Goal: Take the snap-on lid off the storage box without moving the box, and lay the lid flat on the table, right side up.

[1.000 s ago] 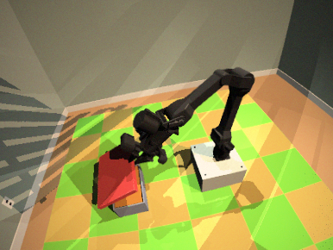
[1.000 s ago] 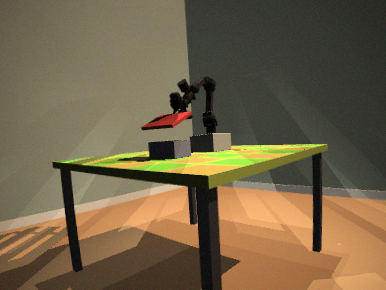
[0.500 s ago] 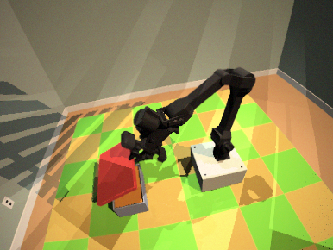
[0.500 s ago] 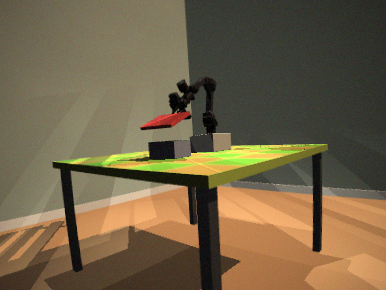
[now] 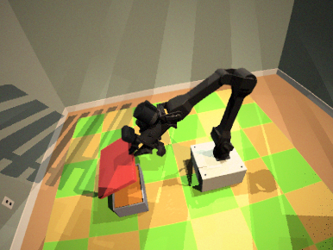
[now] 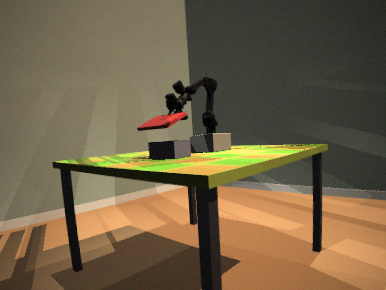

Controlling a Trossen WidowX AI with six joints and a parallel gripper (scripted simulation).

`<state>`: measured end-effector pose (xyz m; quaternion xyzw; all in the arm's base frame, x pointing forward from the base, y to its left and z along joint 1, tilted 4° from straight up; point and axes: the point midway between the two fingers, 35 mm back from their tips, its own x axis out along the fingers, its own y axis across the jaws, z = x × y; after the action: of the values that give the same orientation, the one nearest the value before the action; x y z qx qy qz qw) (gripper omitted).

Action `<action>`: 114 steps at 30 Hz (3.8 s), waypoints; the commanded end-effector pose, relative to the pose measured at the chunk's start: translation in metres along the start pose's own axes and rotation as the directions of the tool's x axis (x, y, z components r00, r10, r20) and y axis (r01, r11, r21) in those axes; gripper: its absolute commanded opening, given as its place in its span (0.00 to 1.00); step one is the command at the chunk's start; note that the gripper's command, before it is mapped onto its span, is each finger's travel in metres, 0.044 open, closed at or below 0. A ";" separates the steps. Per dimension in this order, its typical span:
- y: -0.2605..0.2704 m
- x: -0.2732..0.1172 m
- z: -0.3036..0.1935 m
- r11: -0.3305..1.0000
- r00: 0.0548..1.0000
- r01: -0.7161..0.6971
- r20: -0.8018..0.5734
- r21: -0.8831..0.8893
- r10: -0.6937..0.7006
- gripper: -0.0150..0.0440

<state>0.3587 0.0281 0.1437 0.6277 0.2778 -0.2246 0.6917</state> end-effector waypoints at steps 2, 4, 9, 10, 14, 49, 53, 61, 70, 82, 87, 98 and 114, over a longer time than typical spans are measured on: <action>0.002 -0.002 0.010 1.000 1.000 -0.011 -0.003 -0.004 0.011 0.25; 0.002 -0.002 0.014 1.000 1.000 -0.011 -0.003 -0.004 0.011 0.25; 0.002 -0.002 0.024 1.000 1.000 -0.011 -0.002 -0.005 0.011 0.25; 0.002 -0.002 0.026 1.000 1.000 -0.011 -0.002 -0.005 0.011 0.25; 0.001 -0.003 0.034 1.000 1.000 -0.011 -0.001 -0.006 0.011 0.25; 0.000 -0.005 0.105 1.000 1.000 -0.011 0.003 -0.011 0.011 0.25; 0.000 -0.006 0.113 1.000 1.000 -0.010 0.004 -0.012 0.011 0.25; -0.001 -0.007 0.129 1.000 1.000 -0.010 0.005 -0.013 0.010 0.25; -0.001 -0.007 0.147 1.000 1.000 -0.010 0.006 -0.014 0.010 0.25; -0.001 -0.009 0.171 1.000 1.000 -0.010 0.008 -0.016 0.010 0.25; -0.001 -0.009 0.181 1.000 1.000 -0.010 0.008 -0.016 0.010 0.25; -0.002 -0.010 0.203 1.000 1.000 -0.010 0.009 -0.018 0.010 0.25; -0.002 -0.012 0.235 1.000 1.000 -0.009 0.011 -0.020 0.009 0.25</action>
<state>0.3697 -0.1985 0.1572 0.6227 0.2774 -0.2289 0.6949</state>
